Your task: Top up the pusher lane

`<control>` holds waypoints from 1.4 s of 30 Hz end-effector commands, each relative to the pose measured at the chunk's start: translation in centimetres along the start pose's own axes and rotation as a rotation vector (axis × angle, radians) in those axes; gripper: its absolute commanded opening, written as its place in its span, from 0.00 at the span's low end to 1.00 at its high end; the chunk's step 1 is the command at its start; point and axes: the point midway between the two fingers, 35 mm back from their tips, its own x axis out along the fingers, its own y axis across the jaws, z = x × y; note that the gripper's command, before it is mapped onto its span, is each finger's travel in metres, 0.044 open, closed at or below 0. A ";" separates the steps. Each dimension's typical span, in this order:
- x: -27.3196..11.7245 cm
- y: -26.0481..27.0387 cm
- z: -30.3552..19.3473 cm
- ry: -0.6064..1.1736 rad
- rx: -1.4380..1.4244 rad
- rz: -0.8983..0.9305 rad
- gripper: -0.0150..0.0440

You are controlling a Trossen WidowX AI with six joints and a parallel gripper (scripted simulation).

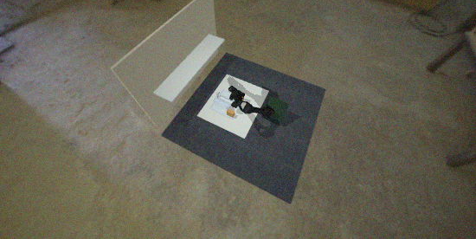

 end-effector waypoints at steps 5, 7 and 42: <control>0.2 0.2 0.3 -0.013 -0.007 0.009 0.25; 0.3 0.2 0.3 -0.013 -0.007 0.009 0.25; 1.5 0.2 0.1 -0.013 -0.007 0.009 0.25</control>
